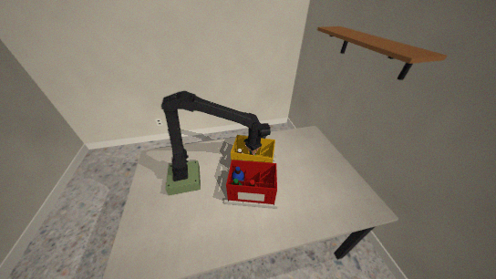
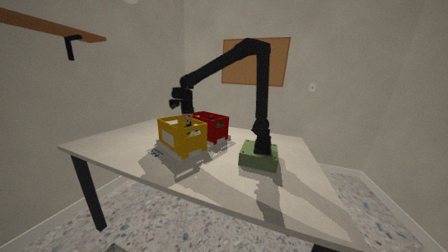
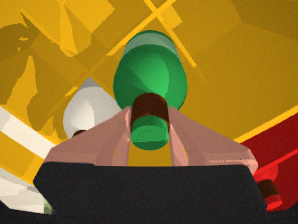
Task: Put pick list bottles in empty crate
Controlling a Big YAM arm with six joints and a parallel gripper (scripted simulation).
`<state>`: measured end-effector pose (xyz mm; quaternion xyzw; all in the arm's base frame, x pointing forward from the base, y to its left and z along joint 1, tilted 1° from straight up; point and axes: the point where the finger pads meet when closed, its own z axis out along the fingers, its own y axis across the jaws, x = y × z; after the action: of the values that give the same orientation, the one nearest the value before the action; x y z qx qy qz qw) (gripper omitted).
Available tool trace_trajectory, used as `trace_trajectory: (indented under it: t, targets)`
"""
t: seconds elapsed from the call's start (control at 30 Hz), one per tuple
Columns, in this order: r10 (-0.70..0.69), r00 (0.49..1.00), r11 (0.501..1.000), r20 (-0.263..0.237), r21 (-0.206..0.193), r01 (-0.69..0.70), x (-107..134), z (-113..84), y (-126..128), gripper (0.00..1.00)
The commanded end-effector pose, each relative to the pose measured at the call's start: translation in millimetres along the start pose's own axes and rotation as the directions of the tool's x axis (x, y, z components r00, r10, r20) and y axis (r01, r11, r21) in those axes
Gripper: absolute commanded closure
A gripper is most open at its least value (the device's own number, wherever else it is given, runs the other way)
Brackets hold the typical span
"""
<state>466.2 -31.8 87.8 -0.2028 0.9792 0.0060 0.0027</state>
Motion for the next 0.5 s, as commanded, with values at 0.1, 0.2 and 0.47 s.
trace_trajectory:
  t: [0.1, 0.2, 0.47]
  targets:
    - [0.002, 0.999, 1.0, 0.042, 0.022, -0.003, -8.1, -13.0, -3.7, 1.0]
    - [0.002, 0.999, 1.0, 0.041, 0.022, -0.003, -6.1, -13.8, -2.6, 1.0]
    - [0.002, 0.999, 1.0, 0.038, 0.02, -0.003, -5.9, -7.5, -2.3, 1.0]
